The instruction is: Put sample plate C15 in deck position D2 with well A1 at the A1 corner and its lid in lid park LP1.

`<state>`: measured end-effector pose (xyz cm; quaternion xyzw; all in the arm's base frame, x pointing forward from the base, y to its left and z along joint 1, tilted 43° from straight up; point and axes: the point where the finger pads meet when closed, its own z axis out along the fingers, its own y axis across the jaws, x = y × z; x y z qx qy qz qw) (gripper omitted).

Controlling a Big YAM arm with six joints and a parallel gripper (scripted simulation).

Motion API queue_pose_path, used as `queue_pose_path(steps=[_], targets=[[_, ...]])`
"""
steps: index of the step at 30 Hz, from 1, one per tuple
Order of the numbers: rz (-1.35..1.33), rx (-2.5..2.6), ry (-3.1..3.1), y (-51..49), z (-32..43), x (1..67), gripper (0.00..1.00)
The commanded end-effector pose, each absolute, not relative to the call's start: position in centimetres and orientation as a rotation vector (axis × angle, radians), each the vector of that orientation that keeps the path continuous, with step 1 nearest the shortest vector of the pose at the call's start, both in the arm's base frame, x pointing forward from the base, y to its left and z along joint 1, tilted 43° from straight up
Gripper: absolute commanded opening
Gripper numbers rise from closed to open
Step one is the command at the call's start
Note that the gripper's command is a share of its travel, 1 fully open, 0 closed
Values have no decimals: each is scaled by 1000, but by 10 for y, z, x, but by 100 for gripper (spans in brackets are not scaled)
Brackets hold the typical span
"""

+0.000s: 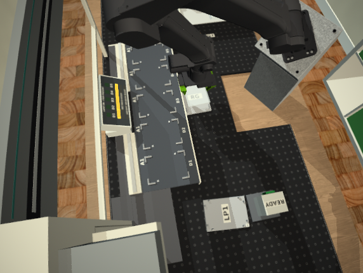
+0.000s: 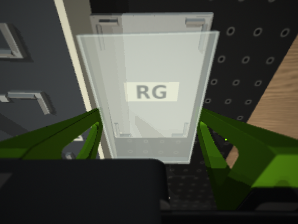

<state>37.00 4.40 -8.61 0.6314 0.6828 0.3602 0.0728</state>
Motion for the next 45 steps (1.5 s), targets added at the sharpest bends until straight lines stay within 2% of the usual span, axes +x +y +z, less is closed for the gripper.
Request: queue_pose_path(steps=[1, 45], targets=[[1058, 1916, 2051, 35, -81, 351, 0], [1066, 1903, 2045, 10, -33, 321, 0]])
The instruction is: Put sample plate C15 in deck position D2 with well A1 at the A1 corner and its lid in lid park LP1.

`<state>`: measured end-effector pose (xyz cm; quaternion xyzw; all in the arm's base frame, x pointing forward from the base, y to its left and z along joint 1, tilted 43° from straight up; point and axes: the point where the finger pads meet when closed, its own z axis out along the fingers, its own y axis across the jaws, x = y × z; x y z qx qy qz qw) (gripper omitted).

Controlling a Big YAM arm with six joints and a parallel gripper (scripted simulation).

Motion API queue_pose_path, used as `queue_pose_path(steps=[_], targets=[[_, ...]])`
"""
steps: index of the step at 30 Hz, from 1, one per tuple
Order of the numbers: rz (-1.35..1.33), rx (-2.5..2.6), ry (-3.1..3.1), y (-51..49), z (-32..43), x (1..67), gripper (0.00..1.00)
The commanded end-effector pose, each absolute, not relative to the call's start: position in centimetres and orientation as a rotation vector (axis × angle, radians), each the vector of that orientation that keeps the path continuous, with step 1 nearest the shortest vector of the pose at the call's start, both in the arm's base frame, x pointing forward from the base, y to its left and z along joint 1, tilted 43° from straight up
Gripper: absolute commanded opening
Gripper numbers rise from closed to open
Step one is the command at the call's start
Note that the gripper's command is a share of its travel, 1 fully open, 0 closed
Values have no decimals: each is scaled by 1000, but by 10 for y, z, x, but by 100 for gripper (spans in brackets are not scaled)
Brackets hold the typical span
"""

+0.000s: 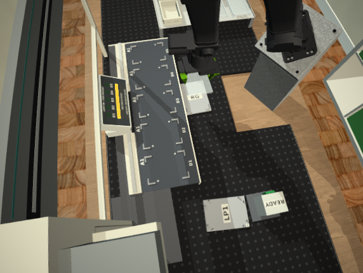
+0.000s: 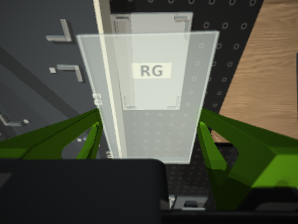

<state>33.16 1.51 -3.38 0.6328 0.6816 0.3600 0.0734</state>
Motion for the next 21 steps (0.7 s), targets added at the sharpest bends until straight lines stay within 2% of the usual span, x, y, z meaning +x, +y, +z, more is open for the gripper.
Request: queue_pose_path(steps=[1, 21], targets=[[1066, 1903, 2045, 10, -33, 321, 0], [1069, 1895, 2042, -2, -9, 309, 0]])
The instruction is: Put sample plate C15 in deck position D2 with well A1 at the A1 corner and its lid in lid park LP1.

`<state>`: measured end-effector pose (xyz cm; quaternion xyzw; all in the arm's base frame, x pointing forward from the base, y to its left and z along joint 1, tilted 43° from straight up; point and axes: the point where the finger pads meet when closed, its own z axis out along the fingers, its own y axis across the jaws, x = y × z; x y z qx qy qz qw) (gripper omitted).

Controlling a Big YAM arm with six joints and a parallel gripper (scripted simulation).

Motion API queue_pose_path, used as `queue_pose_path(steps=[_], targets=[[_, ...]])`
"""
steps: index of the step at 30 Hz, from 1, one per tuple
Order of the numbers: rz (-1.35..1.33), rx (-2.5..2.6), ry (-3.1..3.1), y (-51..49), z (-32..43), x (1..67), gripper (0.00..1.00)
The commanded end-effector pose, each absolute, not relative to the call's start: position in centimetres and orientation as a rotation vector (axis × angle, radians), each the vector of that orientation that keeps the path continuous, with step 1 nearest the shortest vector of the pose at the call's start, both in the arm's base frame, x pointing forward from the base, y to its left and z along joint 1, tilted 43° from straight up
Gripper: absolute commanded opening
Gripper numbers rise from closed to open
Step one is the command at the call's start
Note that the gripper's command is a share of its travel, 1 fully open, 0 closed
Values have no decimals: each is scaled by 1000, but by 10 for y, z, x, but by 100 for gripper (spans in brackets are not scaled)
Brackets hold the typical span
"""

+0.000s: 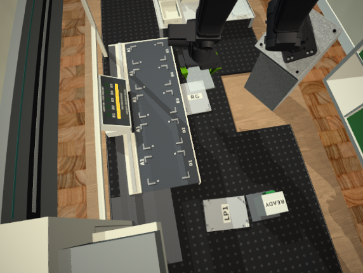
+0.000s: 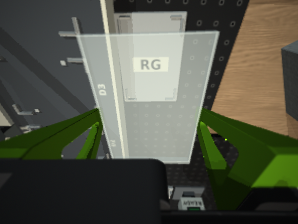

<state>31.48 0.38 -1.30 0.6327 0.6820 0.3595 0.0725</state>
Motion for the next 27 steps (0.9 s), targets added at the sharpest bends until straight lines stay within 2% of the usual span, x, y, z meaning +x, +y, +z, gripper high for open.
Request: queue_pose_path(steps=[1, 27], targets=[[1069, 1895, 2042, -3, -8, 308, 0], [1072, 1881, 2037, -20, 25, 291, 0]])
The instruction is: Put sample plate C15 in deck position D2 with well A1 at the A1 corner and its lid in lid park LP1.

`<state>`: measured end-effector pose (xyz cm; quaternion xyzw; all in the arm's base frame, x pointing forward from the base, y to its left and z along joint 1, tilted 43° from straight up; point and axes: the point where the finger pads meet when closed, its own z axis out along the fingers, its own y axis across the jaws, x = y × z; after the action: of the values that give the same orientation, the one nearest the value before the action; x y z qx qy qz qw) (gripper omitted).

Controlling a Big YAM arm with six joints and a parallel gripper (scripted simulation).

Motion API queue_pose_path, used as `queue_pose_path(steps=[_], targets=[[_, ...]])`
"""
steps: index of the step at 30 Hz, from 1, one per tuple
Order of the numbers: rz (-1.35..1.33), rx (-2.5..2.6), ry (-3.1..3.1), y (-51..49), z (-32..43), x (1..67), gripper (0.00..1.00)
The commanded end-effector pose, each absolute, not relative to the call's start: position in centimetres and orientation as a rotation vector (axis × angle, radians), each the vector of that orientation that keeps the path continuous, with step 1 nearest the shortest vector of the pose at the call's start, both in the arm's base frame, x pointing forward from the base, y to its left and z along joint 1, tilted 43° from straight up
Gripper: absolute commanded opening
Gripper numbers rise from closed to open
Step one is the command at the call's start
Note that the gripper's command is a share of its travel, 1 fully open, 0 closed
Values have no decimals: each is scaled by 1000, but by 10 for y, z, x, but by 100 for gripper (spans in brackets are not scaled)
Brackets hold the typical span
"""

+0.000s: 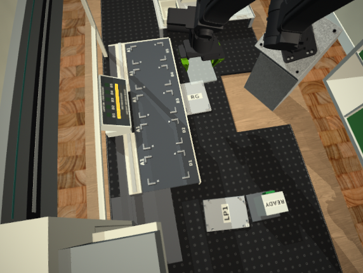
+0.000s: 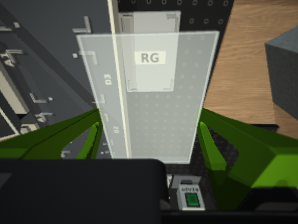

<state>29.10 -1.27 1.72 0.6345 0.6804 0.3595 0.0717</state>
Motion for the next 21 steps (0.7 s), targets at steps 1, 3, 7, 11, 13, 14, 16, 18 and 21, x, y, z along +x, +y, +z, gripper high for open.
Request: queue_pose_path(steps=[1, 3, 7, 11, 13, 14, 16, 18, 21], targets=[[1072, 1877, 2035, -22, 28, 292, 0], [1073, 1874, 2034, -23, 30, 292, 0], [1073, 1866, 2031, -26, 36, 292, 0], [1070, 1866, 2031, -28, 38, 291, 0], [1072, 1860, 2040, -25, 38, 291, 0], [1072, 1865, 2042, -25, 37, 291, 0], [1072, 1866, 2042, -25, 37, 291, 0], [1072, 1866, 2042, -25, 37, 291, 0], [1072, 1866, 2042, -25, 37, 291, 0]])
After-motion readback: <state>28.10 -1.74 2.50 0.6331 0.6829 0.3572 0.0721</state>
